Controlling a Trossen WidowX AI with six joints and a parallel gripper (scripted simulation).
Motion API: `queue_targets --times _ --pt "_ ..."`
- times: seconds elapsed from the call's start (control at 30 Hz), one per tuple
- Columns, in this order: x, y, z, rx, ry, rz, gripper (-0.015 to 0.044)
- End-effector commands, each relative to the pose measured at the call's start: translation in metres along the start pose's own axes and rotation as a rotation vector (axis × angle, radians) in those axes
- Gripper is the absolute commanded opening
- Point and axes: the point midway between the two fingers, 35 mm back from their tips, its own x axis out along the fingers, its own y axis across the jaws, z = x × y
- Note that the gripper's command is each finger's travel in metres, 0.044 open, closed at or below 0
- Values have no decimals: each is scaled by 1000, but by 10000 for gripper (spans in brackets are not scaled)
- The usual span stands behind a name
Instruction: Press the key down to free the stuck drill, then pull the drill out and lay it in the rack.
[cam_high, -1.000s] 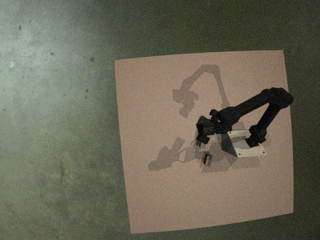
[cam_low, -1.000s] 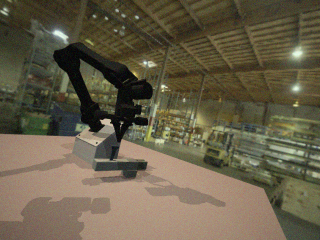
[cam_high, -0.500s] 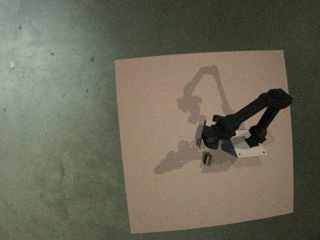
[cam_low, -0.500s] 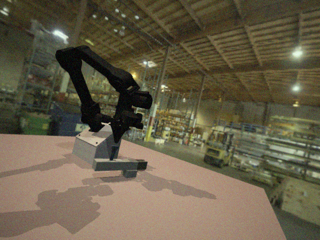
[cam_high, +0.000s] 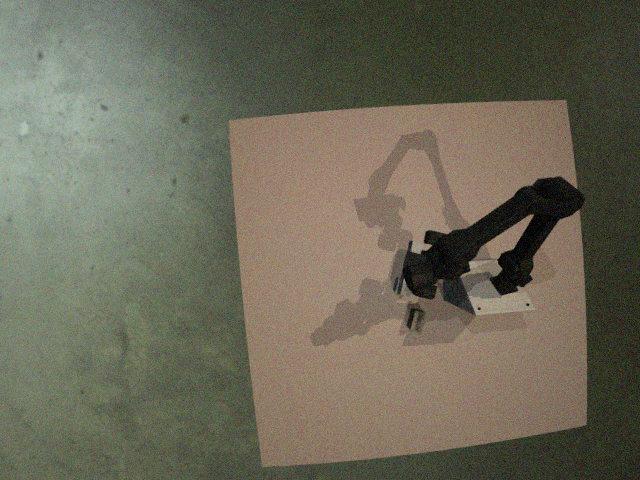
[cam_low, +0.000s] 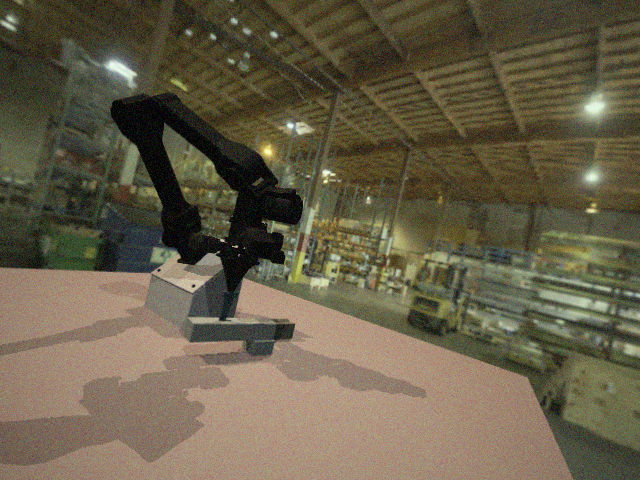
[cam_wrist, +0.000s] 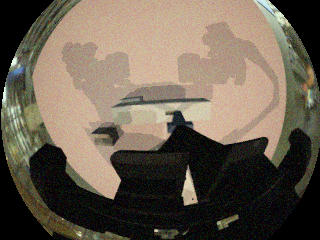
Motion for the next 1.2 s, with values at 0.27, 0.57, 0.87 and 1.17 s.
queue_targets --times 0.27,0.57,0.87,1.17 --pt "6 0 1 -4 5 -1 0" --pt "9 -1 2 -4 5 -1 0" --pt "12 -1 0 -4 5 -2 0" --pt "14 -2 -3 -4 5 -2 0"
